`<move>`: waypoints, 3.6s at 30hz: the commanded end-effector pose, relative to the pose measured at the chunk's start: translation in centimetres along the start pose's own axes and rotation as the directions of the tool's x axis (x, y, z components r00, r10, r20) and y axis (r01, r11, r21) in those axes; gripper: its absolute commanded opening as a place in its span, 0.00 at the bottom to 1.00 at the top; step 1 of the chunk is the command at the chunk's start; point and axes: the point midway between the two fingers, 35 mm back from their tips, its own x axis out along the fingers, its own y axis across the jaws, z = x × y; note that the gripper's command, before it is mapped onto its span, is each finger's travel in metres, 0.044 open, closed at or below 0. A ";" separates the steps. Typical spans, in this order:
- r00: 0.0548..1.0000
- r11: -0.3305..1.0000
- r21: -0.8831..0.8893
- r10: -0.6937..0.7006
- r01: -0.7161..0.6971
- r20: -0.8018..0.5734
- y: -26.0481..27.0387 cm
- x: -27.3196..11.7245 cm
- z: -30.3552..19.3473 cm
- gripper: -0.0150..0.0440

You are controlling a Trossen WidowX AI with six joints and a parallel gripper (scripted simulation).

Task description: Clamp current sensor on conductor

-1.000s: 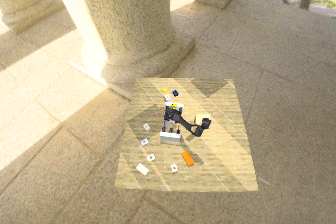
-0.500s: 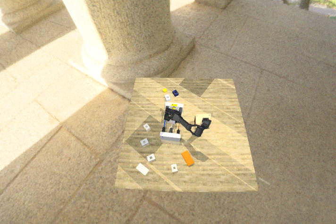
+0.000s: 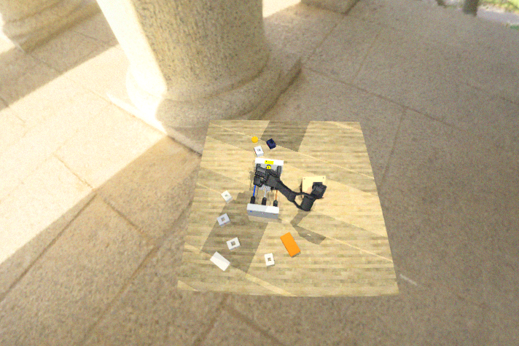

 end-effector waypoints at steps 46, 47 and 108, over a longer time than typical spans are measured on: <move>1.000 1.000 0.008 0.023 -0.023 0.016 0.3 -0.6 0.6 0.25; 1.000 1.000 0.008 0.023 -0.023 0.016 0.3 -0.6 0.6 0.25; 1.000 1.000 0.001 0.001 -0.001 0.000 0.0 0.0 0.0 0.25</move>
